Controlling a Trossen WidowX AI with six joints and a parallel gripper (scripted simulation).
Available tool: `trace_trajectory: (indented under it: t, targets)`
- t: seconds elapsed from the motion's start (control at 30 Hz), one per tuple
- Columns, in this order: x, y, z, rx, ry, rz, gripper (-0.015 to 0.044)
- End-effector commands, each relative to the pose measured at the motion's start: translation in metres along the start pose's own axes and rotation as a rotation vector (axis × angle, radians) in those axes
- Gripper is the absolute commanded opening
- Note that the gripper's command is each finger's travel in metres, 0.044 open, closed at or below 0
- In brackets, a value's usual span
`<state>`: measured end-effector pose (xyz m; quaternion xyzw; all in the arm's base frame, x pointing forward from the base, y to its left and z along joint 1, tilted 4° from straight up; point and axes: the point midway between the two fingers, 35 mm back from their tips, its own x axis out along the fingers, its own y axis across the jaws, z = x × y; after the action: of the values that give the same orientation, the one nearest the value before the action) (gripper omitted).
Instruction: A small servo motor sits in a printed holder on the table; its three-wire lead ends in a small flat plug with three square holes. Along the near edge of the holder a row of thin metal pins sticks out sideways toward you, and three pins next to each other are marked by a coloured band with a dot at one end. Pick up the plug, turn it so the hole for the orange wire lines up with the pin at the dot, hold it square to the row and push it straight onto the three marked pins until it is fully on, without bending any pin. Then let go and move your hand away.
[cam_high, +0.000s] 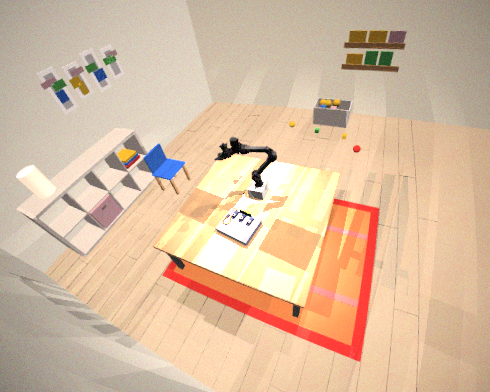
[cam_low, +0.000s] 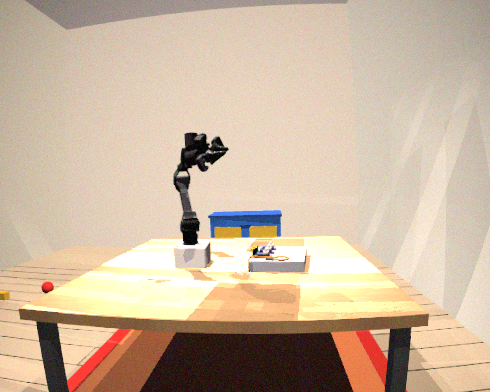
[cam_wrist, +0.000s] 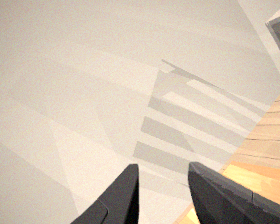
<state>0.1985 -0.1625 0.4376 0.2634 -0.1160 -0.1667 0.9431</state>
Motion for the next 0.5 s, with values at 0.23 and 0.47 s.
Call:
trace_trajectory:
  t: [0.23, 0.47]
  targets:
    - [0.018, 0.008, -0.028, -0.080, 0.035, 0.051, 0.0115]
    - [0.027, 0.016, -0.047, -0.129, 0.058, 0.085, 0.0115]
